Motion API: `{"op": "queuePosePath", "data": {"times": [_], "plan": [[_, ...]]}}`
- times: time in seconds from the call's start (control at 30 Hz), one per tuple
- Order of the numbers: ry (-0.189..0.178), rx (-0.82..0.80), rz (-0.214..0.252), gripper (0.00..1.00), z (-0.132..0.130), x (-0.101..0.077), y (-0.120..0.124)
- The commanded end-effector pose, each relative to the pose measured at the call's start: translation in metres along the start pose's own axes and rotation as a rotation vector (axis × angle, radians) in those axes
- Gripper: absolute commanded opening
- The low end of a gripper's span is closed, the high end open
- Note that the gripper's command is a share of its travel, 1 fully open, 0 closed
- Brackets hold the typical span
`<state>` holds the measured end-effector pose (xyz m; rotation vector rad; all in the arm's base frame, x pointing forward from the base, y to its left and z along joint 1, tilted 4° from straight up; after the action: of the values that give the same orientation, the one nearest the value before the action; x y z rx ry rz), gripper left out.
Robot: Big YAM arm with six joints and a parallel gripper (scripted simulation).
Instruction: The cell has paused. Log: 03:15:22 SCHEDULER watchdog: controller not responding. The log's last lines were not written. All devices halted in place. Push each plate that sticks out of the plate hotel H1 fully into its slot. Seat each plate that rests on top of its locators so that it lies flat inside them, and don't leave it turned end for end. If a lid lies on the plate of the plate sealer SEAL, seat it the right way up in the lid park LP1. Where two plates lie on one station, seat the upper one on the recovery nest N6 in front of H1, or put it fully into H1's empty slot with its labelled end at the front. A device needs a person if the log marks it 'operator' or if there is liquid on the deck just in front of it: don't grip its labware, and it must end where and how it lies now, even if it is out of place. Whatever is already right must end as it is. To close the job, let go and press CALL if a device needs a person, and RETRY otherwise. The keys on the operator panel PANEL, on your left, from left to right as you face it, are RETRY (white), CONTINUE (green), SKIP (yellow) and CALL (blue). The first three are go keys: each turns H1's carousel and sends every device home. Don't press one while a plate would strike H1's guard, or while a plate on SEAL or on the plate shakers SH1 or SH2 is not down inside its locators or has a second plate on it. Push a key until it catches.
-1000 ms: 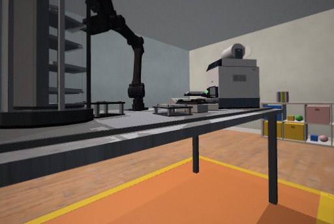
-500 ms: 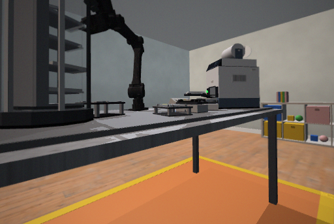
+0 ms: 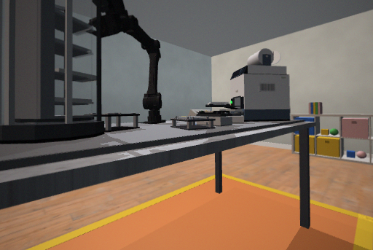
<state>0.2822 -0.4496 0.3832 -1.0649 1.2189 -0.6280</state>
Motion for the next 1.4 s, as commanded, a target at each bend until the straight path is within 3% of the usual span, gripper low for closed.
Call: {"op": "queuePosePath", "data": {"times": [0.0,0.1,0.13,0.23,0.43,1.37], "plan": [[0.001,0.012,-0.053,0.00,-0.002,0.003,-0.035],[0.001,0.013,-0.055,0.00,-0.002,0.004,-0.036],[0.003,0.006,-0.032,0.00,-0.001,0.008,-0.022],[0.002,0.012,-0.053,0.00,-0.002,0.005,-0.036],[0.001,0.014,-0.059,0.00,-0.001,0.008,-0.039],[0.003,0.011,-0.048,0.00,-0.002,0.010,-0.034]]}}
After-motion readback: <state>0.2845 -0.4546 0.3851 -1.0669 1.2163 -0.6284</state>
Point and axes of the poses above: the point where the finger pads meet when closed, its own x axis out along the fingers, its own z axis across the jaws, y = z × x, the point moved 1 cm from there along -x, back along the fingers, and after that the axes turned 1 degree about x, right-handed, at the moved point
